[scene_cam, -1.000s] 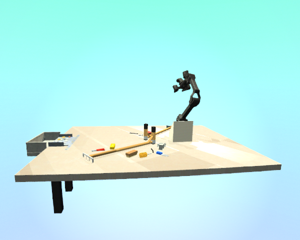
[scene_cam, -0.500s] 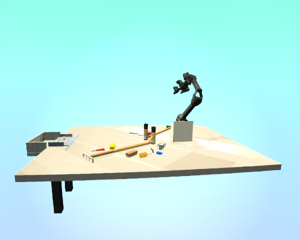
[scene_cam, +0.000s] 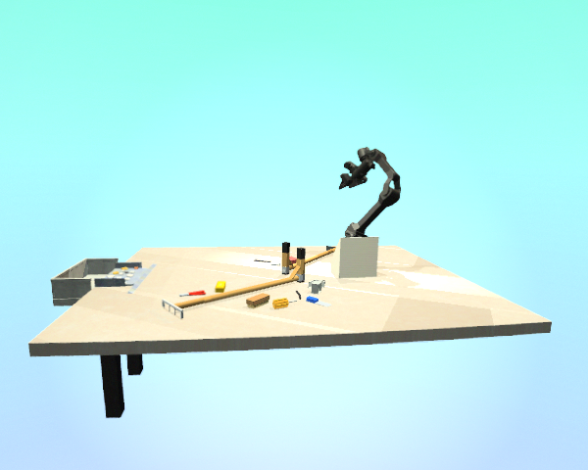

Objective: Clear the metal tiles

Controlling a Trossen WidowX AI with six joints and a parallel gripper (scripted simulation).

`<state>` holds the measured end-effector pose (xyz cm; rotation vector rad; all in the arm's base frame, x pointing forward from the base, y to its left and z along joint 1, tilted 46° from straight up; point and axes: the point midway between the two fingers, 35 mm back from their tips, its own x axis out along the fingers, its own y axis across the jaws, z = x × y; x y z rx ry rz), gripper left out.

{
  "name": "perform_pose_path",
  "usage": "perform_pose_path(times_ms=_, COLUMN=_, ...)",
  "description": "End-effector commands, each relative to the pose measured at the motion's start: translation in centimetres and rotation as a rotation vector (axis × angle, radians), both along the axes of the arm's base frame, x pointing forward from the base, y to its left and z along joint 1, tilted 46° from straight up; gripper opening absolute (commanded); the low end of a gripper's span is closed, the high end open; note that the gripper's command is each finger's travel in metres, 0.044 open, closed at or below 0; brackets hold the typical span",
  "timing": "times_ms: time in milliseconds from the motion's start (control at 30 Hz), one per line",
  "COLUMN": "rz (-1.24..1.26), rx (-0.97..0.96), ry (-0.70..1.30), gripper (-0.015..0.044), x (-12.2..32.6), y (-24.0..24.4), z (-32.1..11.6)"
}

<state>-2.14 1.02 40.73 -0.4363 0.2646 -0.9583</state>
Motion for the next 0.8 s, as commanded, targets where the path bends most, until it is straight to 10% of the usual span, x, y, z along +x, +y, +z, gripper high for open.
perform_pose_path(times_ms=0, rz=0.045, rx=0.011, ry=0.064, gripper=0.0440, x=0.5, y=-1.1, z=-0.1)
perform_pose_path(times_ms=767, rz=0.300, rx=0.002, ry=0.354, gripper=0.0440, x=4.1, y=-4.8, z=-0.6)
